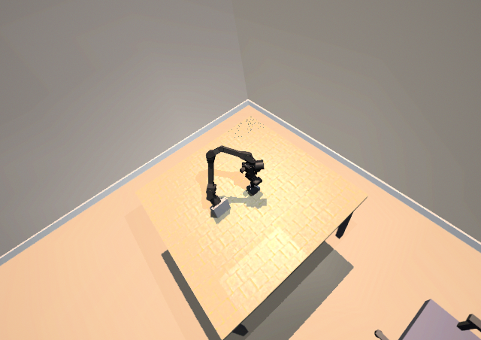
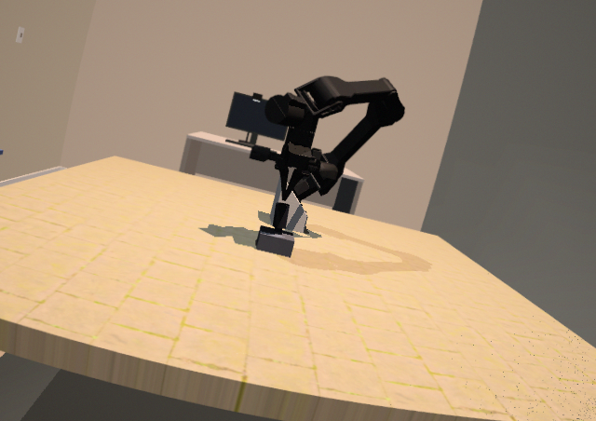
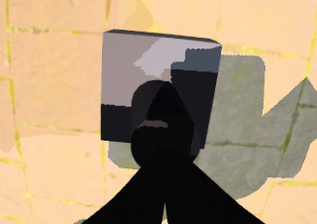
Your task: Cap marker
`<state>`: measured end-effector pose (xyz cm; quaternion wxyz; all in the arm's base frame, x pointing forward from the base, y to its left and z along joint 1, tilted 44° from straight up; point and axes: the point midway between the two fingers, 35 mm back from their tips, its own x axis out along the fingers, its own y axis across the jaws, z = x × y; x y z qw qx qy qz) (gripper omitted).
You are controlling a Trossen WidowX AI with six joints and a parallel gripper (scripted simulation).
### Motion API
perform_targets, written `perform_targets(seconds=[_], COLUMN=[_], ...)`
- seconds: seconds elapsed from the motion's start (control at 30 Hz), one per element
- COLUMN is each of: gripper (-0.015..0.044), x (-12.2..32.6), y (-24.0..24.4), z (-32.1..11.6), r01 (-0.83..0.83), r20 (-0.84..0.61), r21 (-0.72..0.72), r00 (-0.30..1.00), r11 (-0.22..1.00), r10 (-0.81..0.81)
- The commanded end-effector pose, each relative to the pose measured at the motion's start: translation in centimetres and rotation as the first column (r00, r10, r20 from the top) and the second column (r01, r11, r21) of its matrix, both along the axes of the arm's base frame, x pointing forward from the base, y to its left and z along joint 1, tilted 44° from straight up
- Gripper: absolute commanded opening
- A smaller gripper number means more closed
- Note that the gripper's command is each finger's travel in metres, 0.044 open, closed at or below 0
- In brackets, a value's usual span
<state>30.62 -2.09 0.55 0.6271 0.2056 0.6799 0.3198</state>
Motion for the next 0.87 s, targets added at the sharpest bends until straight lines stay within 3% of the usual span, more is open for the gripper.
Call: perform_targets(seconds=[0.0,0.23,0.77,0.83], gripper=[0.0000,0.0000,0.0420,0.0440], x=[0.9,1.1,1.1,1.1], y=[-2.7,-5.7,-5.7,-5.7], z=[2.4,5.7,5.7,5.7], r01=[0.005,0.005,0.005,0.005], r20=[0.017,0.015,0.015,0.015], r21=[-0.010,-0.009,-0.009,-0.009], r00=[1.000,1.000,1.000,1.000], r11=[1.000,1.000,1.000,1.000], r10=[-0.005,-0.004,-0.004,-0.004])
